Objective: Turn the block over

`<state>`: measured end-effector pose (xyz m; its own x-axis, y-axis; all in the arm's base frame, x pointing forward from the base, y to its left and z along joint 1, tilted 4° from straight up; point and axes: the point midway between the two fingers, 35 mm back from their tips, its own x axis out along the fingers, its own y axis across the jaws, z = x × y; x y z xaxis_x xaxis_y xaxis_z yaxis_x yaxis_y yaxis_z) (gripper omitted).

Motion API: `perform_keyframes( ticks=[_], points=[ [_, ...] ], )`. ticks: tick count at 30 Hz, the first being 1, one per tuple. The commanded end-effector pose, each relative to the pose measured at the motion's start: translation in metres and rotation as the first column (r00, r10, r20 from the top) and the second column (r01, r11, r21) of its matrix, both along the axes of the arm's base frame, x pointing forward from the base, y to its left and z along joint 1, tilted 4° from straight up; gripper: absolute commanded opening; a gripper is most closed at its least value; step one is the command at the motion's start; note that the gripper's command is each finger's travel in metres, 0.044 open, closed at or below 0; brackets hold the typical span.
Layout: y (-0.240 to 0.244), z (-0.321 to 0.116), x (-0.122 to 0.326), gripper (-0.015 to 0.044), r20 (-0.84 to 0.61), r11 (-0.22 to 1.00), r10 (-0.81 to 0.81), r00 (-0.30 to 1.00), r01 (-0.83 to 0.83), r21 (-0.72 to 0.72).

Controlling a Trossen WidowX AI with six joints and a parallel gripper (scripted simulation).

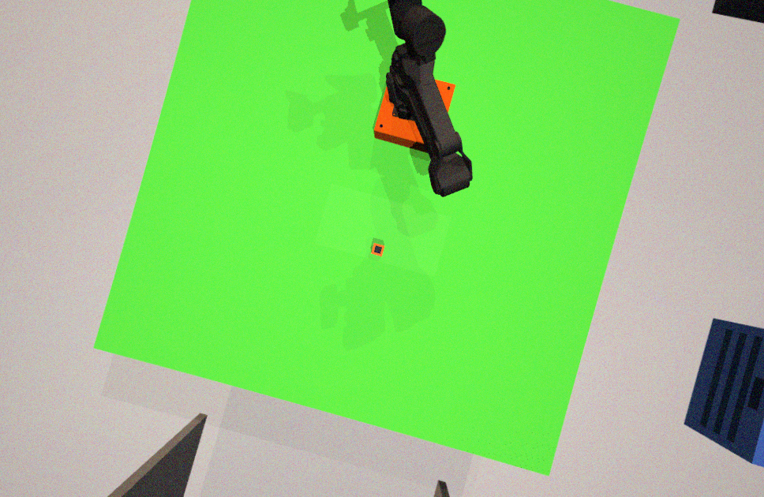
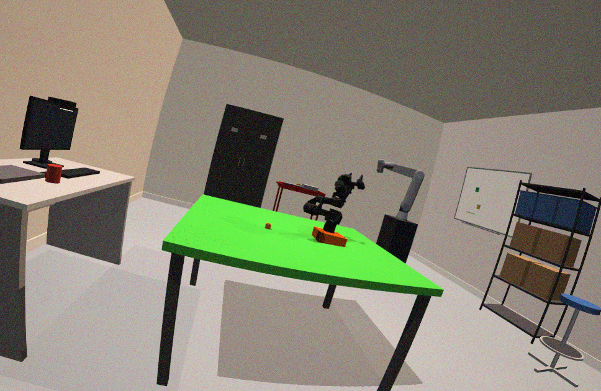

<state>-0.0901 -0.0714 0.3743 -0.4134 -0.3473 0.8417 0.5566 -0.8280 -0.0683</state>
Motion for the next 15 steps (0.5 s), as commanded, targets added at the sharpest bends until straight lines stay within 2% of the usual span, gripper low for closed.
perform_keyframes(
  ticks=[1, 8, 15],
  points=[
    [-0.001, 0.0, -0.001, 0.0426, 0.006, 1.0, 0.008, 1.0, -0.008, 0.004],
    [-0.067, 0.005, -0.013, 0.044, 0.232, 0.941, 0.274, 0.933, -0.31, 0.137],
    [-0.148, -0.005, 0.009, 0.044, 0.468, 0.746, 0.453, 0.759, -0.61, 0.266]
  ],
)
